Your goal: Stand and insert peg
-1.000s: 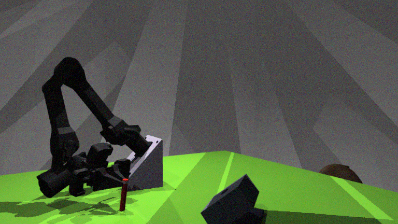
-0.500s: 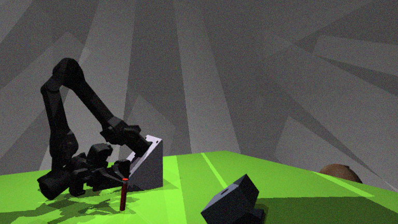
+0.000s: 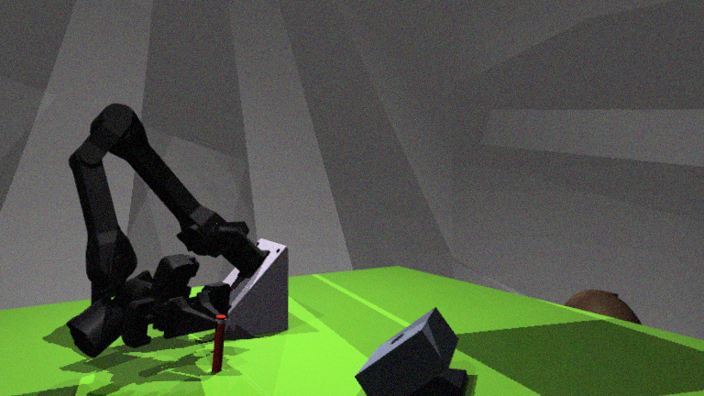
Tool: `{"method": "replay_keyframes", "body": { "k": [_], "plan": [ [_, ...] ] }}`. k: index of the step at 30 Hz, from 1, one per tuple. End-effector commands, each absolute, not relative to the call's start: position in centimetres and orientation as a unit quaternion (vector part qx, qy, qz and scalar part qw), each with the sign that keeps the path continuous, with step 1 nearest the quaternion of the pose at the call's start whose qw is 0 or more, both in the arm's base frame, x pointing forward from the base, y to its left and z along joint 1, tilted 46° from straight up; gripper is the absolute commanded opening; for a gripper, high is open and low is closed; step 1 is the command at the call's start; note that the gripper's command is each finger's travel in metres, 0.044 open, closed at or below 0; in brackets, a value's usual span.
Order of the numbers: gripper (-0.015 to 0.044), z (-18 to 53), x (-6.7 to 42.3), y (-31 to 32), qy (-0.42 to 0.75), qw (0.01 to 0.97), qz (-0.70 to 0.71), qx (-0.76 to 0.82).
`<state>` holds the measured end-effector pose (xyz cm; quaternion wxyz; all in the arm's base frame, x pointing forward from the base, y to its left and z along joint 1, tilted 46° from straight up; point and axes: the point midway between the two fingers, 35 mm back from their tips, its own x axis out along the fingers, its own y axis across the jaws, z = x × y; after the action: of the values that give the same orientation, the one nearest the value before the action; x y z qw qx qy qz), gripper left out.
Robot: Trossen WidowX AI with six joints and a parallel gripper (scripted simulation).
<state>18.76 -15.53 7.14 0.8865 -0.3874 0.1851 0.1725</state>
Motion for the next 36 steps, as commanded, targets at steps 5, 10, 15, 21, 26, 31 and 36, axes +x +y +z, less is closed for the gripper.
{"method": "replay_keyframes", "body": {
  "k": [5, 10, 15, 21, 26, 31, 36],
  "plan": [
    [0.0049, 7.05, 18.56, -15.7, 0.183, 0.887, 0.173, -0.388],
    [0.0049, 7.03, 18.47, -15.71, 0.18, 0.887, 0.174, -0.388],
    [0.0049, 7.02, 18.38, -15.71, 0.177, 0.887, 0.175, -0.389],
    [0.0082, 7.06, 18.39, -15.54, 0.173, 0.887, 0.175, -0.39],
    [0.013, 7.06, 18.39, -15.54, 0.173, 0.887, 0.175, -0.39],
    [0.013, 7.06, 18.39, -15.54, 0.173, 0.887, 0.175, -0.39],
    [0.013, 7.06, 18.39, -15.54, 0.173, 0.887, 0.175, -0.39]
  ]
}}
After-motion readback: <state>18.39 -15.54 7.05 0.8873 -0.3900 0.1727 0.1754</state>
